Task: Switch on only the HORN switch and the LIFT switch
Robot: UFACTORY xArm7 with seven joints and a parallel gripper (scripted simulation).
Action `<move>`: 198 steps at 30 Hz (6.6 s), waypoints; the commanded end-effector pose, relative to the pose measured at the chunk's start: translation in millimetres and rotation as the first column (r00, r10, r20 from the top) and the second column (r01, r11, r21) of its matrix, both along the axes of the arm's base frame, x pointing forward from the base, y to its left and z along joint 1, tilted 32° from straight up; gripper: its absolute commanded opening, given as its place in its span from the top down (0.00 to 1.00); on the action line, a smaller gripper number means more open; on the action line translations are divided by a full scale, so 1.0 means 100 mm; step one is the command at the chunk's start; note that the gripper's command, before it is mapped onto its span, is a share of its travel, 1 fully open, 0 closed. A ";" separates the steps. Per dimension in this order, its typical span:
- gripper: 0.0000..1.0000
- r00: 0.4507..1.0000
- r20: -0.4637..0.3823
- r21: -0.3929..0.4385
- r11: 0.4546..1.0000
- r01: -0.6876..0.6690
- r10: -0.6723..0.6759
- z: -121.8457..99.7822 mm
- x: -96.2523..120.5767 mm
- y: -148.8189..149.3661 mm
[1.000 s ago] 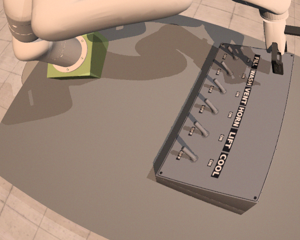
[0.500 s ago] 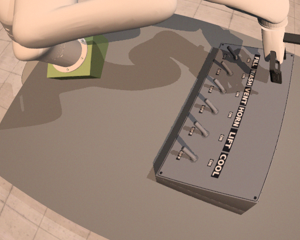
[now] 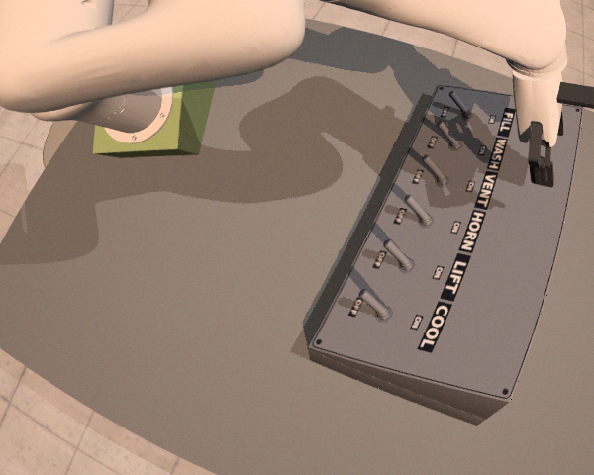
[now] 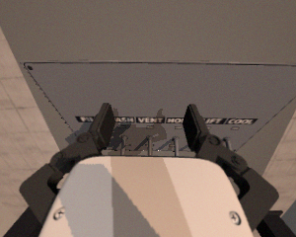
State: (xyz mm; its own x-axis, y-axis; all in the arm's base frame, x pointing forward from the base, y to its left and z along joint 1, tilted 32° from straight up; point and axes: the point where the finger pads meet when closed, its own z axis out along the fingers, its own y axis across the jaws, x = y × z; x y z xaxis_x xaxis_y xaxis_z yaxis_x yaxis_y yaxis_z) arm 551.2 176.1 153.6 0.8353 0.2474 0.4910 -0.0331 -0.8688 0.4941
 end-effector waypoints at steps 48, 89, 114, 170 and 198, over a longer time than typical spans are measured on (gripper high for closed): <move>0.00 1.000 0.003 0.003 1.000 -0.003 0.003 0.03 0.00 0.00; 0.00 1.000 0.003 0.003 1.000 -0.003 0.003 0.39 -0.02 -0.63; 0.00 1.000 0.003 0.003 1.000 -0.003 0.003 0.39 -0.02 -0.63; 0.00 1.000 0.003 0.003 1.000 -0.003 0.003 0.74 -0.04 -1.26; 0.00 1.000 0.003 0.003 1.000 -0.003 0.003 0.74 -0.04 -1.26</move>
